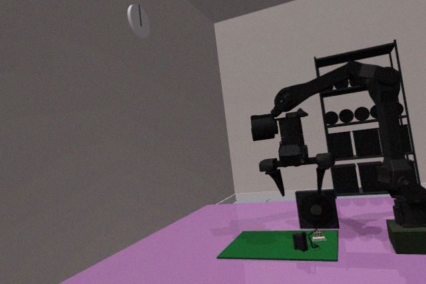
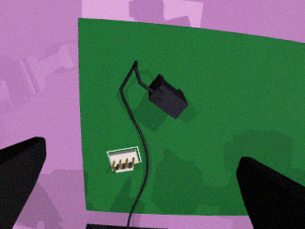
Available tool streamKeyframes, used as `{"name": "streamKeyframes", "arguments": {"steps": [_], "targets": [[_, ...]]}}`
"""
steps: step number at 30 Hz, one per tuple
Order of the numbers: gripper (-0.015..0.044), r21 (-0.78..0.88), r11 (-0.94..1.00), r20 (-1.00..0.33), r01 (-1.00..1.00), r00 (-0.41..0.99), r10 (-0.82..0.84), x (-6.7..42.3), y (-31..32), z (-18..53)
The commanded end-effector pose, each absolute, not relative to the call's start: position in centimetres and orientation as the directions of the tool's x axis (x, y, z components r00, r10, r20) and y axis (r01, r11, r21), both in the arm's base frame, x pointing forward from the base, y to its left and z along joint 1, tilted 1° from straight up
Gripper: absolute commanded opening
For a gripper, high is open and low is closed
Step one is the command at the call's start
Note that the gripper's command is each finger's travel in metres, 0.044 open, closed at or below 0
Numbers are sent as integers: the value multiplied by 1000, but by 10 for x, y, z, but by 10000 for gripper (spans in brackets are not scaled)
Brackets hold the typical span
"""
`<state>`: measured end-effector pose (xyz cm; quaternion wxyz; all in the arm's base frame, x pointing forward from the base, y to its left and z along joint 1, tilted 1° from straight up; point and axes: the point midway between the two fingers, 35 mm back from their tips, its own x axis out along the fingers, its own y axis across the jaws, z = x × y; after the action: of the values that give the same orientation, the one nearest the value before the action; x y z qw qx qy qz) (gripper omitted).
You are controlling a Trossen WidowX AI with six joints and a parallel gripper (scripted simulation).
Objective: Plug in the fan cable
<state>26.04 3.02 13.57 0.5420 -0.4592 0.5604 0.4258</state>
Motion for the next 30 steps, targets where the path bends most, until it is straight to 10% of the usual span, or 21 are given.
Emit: {"name": "streamKeyframes", "arguments": {"steps": [1,30], "targets": [[440,-8,-517,-999,-856,23,-22,280,14,151],[440,-3,-728,-999,-685,25,-20,286,9,140]]}}
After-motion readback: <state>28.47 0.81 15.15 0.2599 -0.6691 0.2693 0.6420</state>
